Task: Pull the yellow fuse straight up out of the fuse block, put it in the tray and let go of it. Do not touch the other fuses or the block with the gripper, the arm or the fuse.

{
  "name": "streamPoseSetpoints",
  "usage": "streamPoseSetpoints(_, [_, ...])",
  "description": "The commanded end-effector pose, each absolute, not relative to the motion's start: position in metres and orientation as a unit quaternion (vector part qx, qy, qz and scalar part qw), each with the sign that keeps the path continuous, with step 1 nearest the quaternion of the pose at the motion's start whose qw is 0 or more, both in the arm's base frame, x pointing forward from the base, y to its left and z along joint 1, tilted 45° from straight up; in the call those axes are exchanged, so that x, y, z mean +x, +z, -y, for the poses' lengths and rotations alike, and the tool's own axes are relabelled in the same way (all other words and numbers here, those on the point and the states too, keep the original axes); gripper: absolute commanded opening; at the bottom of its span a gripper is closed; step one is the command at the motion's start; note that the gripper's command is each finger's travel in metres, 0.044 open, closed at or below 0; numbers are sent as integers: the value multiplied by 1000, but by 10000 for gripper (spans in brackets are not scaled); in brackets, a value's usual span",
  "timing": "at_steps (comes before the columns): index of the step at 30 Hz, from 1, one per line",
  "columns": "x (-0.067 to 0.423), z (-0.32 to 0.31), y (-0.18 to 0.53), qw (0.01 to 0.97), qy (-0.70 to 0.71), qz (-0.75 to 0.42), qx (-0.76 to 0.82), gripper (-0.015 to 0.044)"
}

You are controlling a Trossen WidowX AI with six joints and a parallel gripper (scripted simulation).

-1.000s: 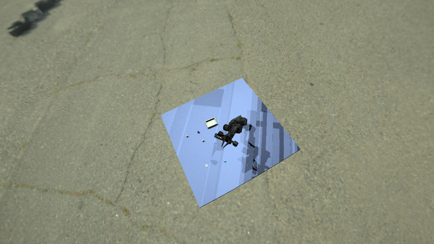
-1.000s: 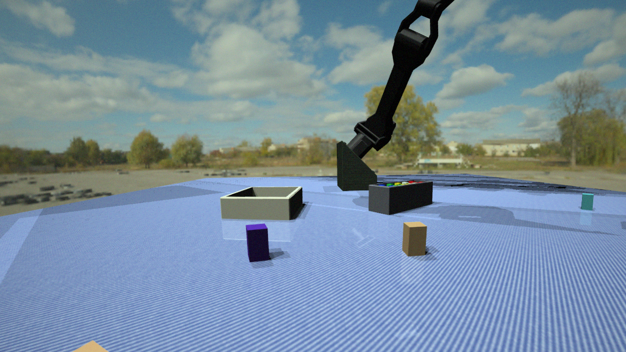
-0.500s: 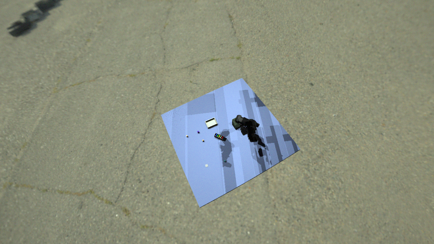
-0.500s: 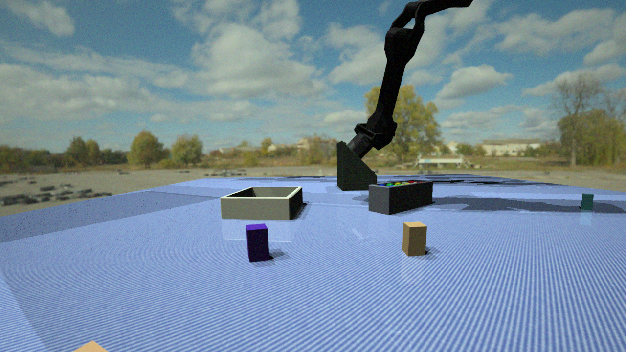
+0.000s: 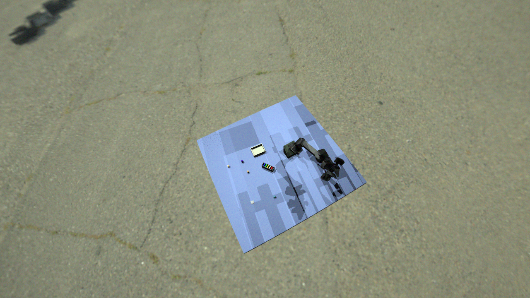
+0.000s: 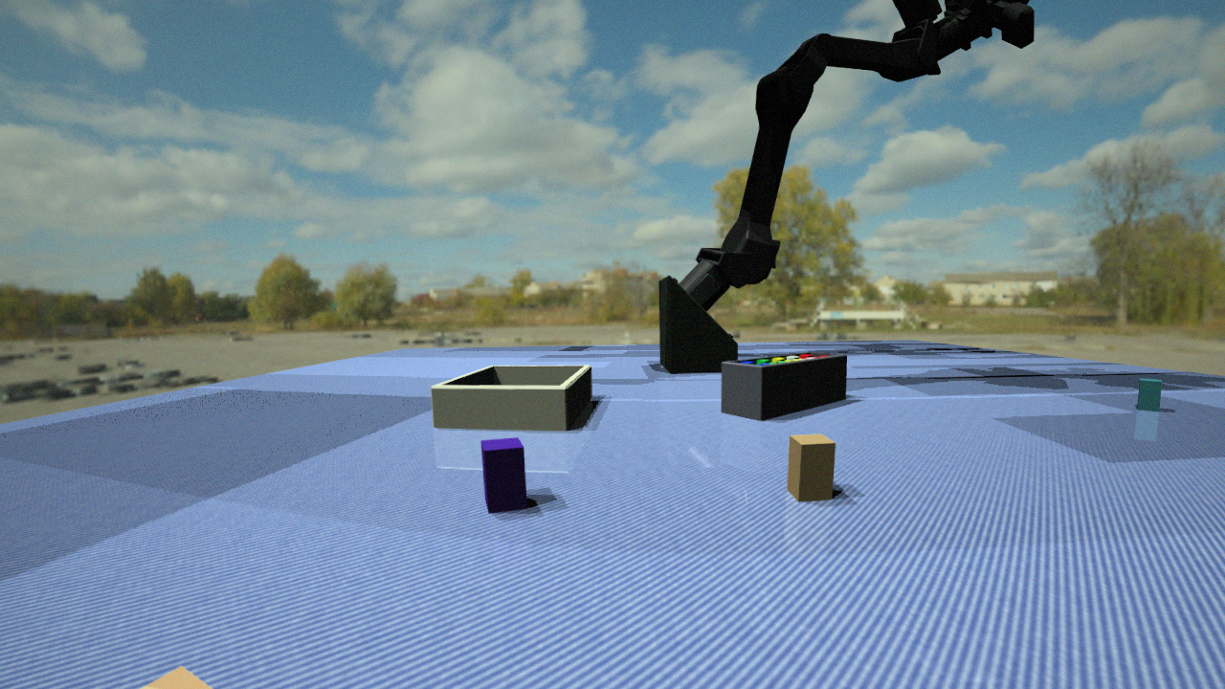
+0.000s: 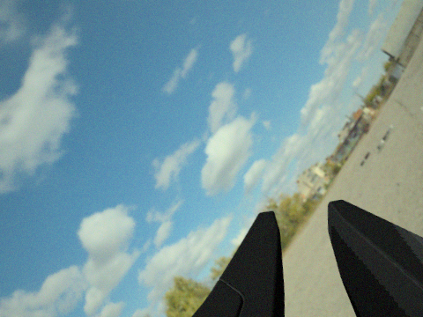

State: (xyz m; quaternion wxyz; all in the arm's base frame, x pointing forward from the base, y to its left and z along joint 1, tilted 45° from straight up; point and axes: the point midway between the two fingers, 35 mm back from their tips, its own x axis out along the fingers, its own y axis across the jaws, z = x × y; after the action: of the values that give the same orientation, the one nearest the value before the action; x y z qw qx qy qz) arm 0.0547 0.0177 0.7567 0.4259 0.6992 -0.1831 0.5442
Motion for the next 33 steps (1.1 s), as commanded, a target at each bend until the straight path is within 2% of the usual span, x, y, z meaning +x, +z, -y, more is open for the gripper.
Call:
streamPoseSetpoints(1, [41,-70,750,512,556,213,619,74])
streamPoseSetpoints(4, [38,-111,740,575,559,230,552,74])
streamPoseSetpoints(7, [43,-111,736,587,553,242,540,74])
streamPoseSetpoints(15, [66,-195,700,703,543,244,390,74])
streamPoseSetpoints(24, [143,-278,624,822,498,199,193,74])
streamPoseSetpoints(33, [237,-306,533,887,446,101,64,74])
